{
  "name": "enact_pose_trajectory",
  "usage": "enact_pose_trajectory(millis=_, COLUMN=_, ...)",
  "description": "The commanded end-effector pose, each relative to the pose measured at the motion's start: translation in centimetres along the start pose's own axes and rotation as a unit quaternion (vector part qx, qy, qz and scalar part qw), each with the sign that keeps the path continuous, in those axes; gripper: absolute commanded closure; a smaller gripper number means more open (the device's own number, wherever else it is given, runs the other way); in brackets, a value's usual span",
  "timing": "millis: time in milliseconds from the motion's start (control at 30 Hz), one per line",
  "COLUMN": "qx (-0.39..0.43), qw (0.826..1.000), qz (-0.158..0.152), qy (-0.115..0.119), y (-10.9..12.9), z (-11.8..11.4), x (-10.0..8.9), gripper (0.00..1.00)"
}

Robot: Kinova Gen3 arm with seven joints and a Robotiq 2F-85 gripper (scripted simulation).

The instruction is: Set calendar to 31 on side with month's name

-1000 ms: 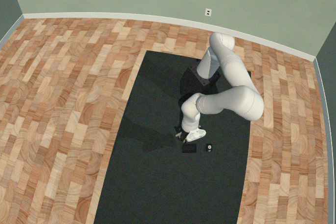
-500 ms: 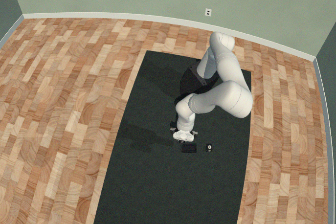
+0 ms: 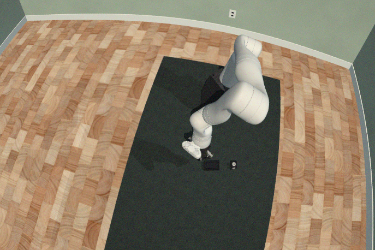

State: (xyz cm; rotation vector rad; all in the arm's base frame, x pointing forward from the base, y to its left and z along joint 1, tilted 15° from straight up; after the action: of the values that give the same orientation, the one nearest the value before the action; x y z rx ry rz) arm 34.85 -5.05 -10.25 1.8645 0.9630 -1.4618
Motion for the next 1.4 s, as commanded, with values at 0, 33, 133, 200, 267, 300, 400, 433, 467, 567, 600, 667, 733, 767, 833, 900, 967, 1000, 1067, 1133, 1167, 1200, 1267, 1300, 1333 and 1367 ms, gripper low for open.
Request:
enact_pose_trajectory(millis=0, qx=0.043, qw=0.999, qz=0.001, qy=0.002, y=0.7, z=0.4, x=-0.3, gripper=0.74)
enact_pose_trajectory(millis=33, qx=0.061, qw=0.998, qz=0.001, qy=0.002, y=0.9, z=0.5, x=-0.3, gripper=0.74)
enact_pose_trajectory(millis=133, qx=0.114, qw=0.993, qz=0.002, qy=0.003, y=1.2, z=0.7, x=-0.4, gripper=0.74)
enact_pose_trajectory(millis=200, qx=0.147, qw=0.989, qz=0.003, qy=0.004, y=1.5, z=0.8, x=-0.5, gripper=0.74)
enact_pose_trajectory(millis=267, qx=0.178, qw=0.984, qz=0.003, qy=0.005, y=1.7, z=1.0, x=-0.5, gripper=0.74)
enact_pose_trajectory(millis=300, qx=0.193, qw=0.981, qz=0.003, qy=0.005, y=1.8, z=1.0, x=-0.6, gripper=0.74)
enact_pose_trajectory(millis=400, qx=0.234, qw=0.972, qz=0.004, qy=0.006, y=2.1, z=1.2, x=-0.7, gripper=0.74)
enact_pose_trajectory(millis=433, qx=0.234, qw=0.972, qz=0.004, qy=0.006, y=2.1, z=1.2, x=-0.7, gripper=0.74)
enact_pose_trajectory(millis=467, qx=0.234, qw=0.972, qz=0.004, qy=0.006, y=2.1, z=1.2, x=-0.7, gripper=0.74)
enact_pose_trajectory(millis=567, qx=0.271, qw=0.963, qz=0.005, qy=0.007, y=2.4, z=1.4, x=-0.8, gripper=0.74)
enact_pose_trajectory(millis=600, qx=0.282, qw=0.959, qz=0.005, qy=0.007, y=2.5, z=1.4, x=-0.8, gripper=0.74)
enact_pose_trajectory(millis=667, qx=0.303, qw=0.953, qz=0.005, qy=0.008, y=2.7, z=1.5, x=-0.9, gripper=0.74)
enact_pose_trajectory(millis=733, qx=0.322, qw=0.947, qz=0.006, qy=0.009, y=2.8, z=1.6, x=-1.0, gripper=0.74)
enact_pose_trajectory(millis=767, qx=0.330, qw=0.944, qz=0.006, qy=0.009, y=2.9, z=1.6, x=-1.0, gripper=0.74)
enact_pose_trajectory(millis=833, qx=0.346, qw=0.938, qz=0.006, qy=0.009, y=3.0, z=1.7, x=-1.0, gripper=0.74)
enact_pose_trajectory(millis=900, qx=0.360, qw=0.933, qz=0.006, qy=0.010, y=3.2, z=1.8, x=-1.1, gripper=0.74)
enact_pose_trajectory(millis=967, qx=0.371, qw=0.928, qz=0.007, qy=0.010, y=3.3, z=1.8, x=-1.1, gripper=0.74)
enact_pose_trajectory(millis=1000, qx=0.371, qw=0.928, qz=0.007, qy=0.010, y=3.3, z=1.8, x=-1.1, gripper=0.74)
enact_pose_trajectory(millis=1067, qx=0.377, qw=0.926, qz=0.007, qy=0.010, y=3.3, z=1.9, x=-1.2, gripper=0.74)
enact_pose_trajectory(millis=1133, qx=0.386, qw=0.923, qz=0.007, qy=0.011, y=3.4, z=1.9, x=-1.2, gripper=0.74)
enact_pose_trajectory(millis=1167, qx=0.389, qw=0.921, qz=0.007, qy=0.011, y=3.4, z=1.9, x=-1.2, gripper=0.74)
enact_pose_trajectory(millis=1200, qx=0.393, qw=0.919, qz=0.007, qy=0.011, y=3.5, z=1.9, x=-1.2, gripper=0.74)
enact_pose_trajectory(millis=1267, qx=0.399, qw=0.917, qz=0.007, qy=0.011, y=3.5, z=2.0, x=-1.3, gripper=0.74)
enact_pose_trajectory(millis=1300, qx=0.401, qw=0.916, qz=0.007, qy=0.011, y=3.5, z=2.0, x=-1.3, gripper=0.74)
enact_pose_trajectory(millis=1333, qx=0.403, qw=0.915, qz=0.007, qy=0.011, y=3.5, z=2.0, x=-1.3, gripper=0.74)
enact_pose_trajectory(millis=1367, qx=0.405, qw=0.914, qz=0.007, qy=0.012, y=3.6, z=2.0, x=-1.3, gripper=0.74)
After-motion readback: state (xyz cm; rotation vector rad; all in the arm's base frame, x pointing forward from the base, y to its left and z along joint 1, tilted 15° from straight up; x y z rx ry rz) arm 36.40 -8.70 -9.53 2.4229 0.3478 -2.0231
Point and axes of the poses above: the point where the finger pads meet when closed, its own x axis out along the fingers, its own z axis across the jaws, y = z × x, the point moved 1 cm from there along -x, back along the fingers, and after that the axes turned 5 degrees about x, right-handed, at the moved point
